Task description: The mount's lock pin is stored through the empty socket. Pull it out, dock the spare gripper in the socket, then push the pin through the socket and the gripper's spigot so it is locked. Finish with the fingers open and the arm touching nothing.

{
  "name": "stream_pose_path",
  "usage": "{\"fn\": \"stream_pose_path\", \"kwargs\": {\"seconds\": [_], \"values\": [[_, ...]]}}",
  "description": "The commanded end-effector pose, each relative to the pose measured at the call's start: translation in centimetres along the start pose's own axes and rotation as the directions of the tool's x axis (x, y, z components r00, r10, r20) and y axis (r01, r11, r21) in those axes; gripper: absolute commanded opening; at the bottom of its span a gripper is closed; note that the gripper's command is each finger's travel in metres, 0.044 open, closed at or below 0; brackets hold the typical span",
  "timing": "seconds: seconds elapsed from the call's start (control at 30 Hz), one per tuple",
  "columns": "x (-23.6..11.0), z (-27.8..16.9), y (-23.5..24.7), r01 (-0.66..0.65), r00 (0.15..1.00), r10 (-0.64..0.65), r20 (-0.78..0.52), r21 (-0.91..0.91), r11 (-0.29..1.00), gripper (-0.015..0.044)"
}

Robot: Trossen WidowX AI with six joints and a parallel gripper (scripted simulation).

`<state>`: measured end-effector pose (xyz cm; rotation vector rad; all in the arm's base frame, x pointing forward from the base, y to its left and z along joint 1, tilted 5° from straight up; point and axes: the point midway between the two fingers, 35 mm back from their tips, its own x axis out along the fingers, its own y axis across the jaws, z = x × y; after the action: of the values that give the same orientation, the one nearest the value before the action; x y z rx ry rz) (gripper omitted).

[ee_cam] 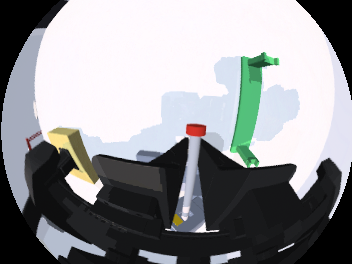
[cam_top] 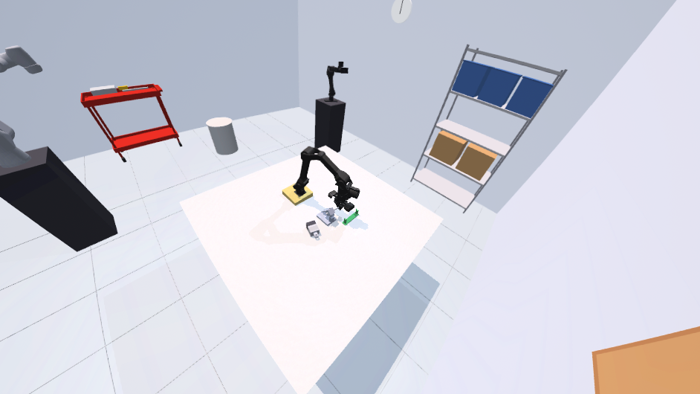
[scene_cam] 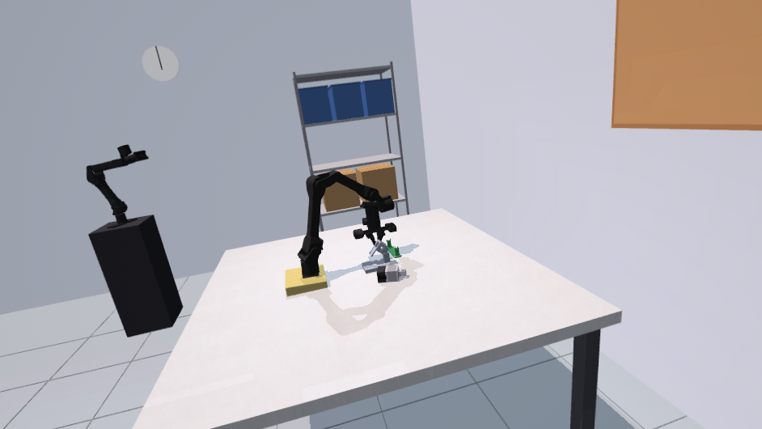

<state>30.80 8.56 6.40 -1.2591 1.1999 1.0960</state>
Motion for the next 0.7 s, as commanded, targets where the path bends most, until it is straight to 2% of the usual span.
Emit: {"fn": "stream_pose_path", "kwargs": {"seconds": [0.0, 0.23, 0.67], "values": [[0.1, 0.0, 0.0, -0.002, 1.0, 0.002, 0.002, -0.003, 1.0, 0.0], [0.0, 0.1, 0.0, -0.003, 1.0, 0.003, 0.013, -0.003, 1.0, 0.0], [-1.0, 0.8, 0.0, -0.014, 0.984, 0.015, 0.175, -0.007, 1.0, 0.0]]}}
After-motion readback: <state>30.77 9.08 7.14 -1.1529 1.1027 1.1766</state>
